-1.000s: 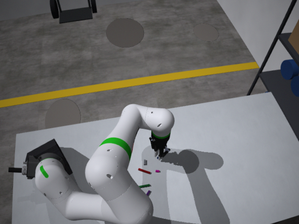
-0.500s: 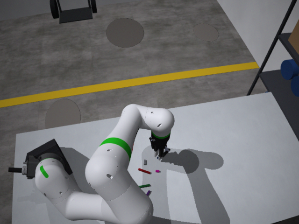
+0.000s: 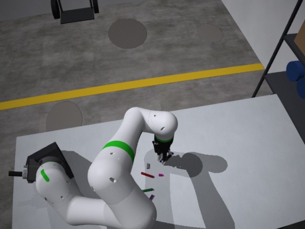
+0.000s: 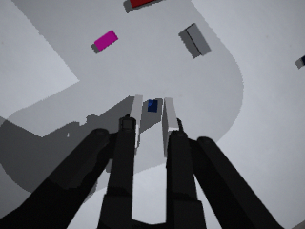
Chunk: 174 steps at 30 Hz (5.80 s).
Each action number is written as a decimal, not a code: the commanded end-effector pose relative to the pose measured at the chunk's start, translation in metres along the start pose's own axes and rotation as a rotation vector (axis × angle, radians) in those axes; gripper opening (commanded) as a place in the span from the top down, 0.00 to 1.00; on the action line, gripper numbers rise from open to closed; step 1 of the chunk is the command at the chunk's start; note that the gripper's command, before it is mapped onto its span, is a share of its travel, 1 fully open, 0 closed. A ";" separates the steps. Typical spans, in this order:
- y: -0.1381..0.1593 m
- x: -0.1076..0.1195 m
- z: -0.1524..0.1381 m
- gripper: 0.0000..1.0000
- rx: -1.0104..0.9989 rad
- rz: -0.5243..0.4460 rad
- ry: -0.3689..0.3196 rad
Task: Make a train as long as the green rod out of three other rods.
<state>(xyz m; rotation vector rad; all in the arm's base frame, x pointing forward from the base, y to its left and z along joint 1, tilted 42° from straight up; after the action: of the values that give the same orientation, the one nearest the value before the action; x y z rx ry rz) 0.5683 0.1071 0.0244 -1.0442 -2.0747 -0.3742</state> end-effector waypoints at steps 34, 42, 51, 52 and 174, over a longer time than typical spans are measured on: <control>0.000 -0.012 0.000 0.85 0.000 0.000 0.000; 0.000 -0.012 0.000 0.85 0.000 0.000 0.000; 0.000 -0.012 0.000 0.85 0.000 0.000 0.000; 0.000 -0.012 0.000 0.85 0.000 0.000 0.000; -0.024 0.065 0.188 0.97 -0.495 0.000 0.000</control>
<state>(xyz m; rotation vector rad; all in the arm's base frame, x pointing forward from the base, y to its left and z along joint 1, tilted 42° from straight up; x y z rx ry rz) 0.4278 0.2354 -0.0451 -1.3230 -2.0279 -0.9198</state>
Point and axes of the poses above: the point where the finger pads meet when closed, its own x axis back along the fingers, its own z axis across the jaws, y = z × x, the point moved 3 cm from there along x, back along the fingers, and after that the axes turned 6 degrees about -x, right-handed, at the moved point
